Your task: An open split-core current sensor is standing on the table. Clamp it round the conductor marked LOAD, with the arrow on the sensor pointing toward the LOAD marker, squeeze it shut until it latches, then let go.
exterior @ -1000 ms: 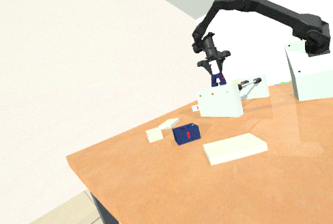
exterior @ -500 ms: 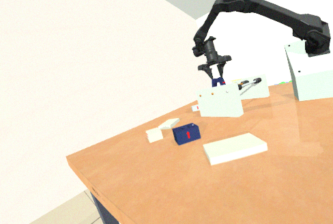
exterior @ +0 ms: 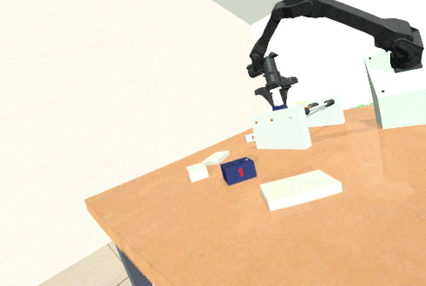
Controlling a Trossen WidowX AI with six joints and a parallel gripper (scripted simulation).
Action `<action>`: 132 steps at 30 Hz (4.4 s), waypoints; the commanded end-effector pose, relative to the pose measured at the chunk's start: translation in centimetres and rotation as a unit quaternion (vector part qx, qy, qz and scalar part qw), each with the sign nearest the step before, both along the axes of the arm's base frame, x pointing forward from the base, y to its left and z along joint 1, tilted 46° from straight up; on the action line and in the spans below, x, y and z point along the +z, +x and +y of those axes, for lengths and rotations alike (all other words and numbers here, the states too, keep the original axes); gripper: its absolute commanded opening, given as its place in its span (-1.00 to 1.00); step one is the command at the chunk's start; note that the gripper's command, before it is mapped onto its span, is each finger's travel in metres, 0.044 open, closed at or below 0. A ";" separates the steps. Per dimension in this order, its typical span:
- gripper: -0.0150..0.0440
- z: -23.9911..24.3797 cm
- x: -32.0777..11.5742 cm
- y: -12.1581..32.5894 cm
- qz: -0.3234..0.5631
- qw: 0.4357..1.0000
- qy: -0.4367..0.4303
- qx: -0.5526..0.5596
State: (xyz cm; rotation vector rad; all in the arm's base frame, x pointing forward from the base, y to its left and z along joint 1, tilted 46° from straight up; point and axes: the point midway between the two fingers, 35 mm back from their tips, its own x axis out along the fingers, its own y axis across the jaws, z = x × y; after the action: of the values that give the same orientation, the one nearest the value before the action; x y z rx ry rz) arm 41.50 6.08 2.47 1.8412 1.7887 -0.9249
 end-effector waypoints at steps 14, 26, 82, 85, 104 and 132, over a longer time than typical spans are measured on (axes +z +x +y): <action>-0.49 0.2 -0.2 0.0 0.000 1.000 0.000 0.000; -0.49 0.2 -0.2 0.0 0.000 1.000 0.000 0.000; 1.00 3.0 -2.9 -0.3 0.007 1.000 0.004 0.004; 1.00 3.3 -3.2 -0.3 0.007 1.000 0.004 0.004; 0.98 4.7 -4.7 -0.2 0.003 1.000 0.003 0.004; -0.05 4.7 -4.7 -0.2 0.003 1.000 0.003 0.004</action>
State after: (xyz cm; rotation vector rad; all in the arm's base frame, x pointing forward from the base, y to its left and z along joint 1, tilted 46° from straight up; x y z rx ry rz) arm 41.22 10.83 -2.21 1.8344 1.8049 -0.9261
